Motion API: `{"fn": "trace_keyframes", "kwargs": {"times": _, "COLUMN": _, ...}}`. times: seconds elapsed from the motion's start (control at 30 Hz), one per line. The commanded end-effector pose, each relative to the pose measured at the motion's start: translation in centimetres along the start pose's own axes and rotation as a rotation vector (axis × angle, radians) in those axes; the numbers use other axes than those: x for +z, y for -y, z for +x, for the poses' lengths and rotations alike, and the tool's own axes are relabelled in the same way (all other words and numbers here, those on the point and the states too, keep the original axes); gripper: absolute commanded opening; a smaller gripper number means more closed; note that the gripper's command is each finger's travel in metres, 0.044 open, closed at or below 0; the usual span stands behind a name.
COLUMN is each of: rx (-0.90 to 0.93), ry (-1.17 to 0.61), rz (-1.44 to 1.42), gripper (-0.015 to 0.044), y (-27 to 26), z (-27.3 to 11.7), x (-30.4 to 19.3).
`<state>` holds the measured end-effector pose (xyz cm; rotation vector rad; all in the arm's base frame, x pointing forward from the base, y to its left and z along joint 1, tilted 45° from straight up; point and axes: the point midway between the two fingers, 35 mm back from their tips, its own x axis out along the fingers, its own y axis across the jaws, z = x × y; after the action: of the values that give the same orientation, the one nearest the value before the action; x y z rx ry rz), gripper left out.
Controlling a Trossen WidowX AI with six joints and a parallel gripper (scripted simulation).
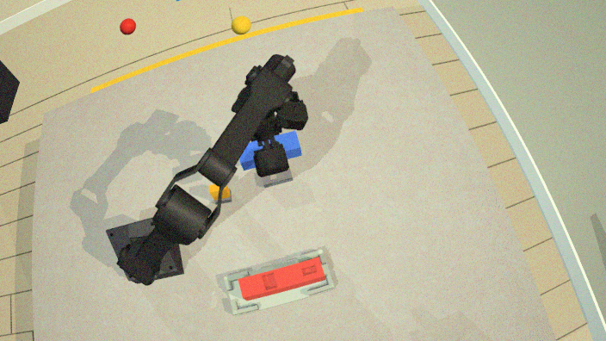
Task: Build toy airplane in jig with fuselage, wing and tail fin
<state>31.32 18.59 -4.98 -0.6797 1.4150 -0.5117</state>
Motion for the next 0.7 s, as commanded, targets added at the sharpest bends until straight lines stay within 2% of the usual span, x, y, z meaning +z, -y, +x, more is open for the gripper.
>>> {"fn": "trace_keyframes", "kwargs": {"times": 0.0, "rx": 0.005, "ry": 0.004, "rz": 0.003, "gripper": 0.0000, "y": 0.0, "z": -1.5, "x": 0.0}}
{"fn": "trace_keyframes", "kwargs": {"times": 0.2, "rx": 0.003, "ry": 0.007, "rz": -0.002, "gripper": 0.0000, "y": 0.2, "z": -3.3, "x": -0.2}}
{"fn": "trace_keyframes", "kwargs": {"times": 0.67, "rx": 0.013, "ry": 0.006, "rz": 0.176, "gripper": 0.0000, "y": 3.7, "z": -3.3, "x": 0.3}}
